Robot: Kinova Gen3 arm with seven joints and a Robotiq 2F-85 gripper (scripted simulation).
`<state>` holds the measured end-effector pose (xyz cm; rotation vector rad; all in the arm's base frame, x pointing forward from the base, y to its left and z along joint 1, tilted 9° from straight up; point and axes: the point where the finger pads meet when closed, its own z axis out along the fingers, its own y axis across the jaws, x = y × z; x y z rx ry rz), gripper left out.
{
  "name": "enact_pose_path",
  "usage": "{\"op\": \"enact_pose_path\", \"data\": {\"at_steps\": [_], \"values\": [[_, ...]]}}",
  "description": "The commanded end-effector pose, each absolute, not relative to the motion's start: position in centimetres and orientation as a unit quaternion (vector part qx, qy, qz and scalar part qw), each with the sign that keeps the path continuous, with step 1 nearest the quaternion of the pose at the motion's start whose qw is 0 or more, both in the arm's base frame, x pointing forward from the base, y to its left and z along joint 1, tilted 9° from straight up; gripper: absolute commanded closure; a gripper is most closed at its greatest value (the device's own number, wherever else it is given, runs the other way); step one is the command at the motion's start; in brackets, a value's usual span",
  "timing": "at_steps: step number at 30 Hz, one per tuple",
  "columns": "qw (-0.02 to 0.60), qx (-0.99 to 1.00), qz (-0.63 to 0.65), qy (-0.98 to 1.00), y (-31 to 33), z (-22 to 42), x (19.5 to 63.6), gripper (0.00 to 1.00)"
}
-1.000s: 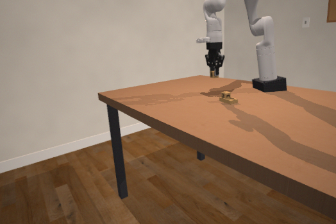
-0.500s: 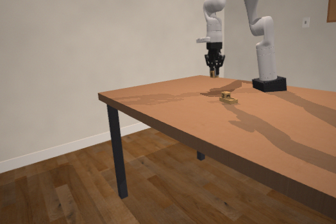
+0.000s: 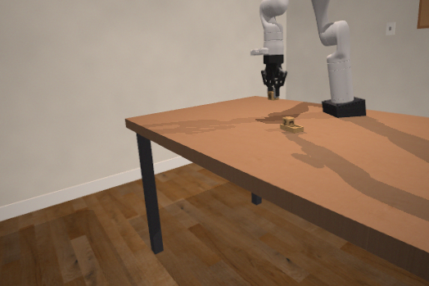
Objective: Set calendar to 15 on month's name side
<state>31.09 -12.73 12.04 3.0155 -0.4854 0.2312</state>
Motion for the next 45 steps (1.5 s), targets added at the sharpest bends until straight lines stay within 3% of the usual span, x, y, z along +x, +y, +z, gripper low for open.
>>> {"op": "enact_pose_path", "data": {"at_steps": [1, 24, 45], "values": [[0.039, 0.984, 0.073, -0.159, -12.8, 11.4, 31.0, 0.72], [0.039, 0.984, 0.073, -0.159, -13.7, 3.4, 32.1, 0.72], [0.039, 0.984, 0.073, -0.159, -13.8, 2.9, 32.1, 0.72]]}}
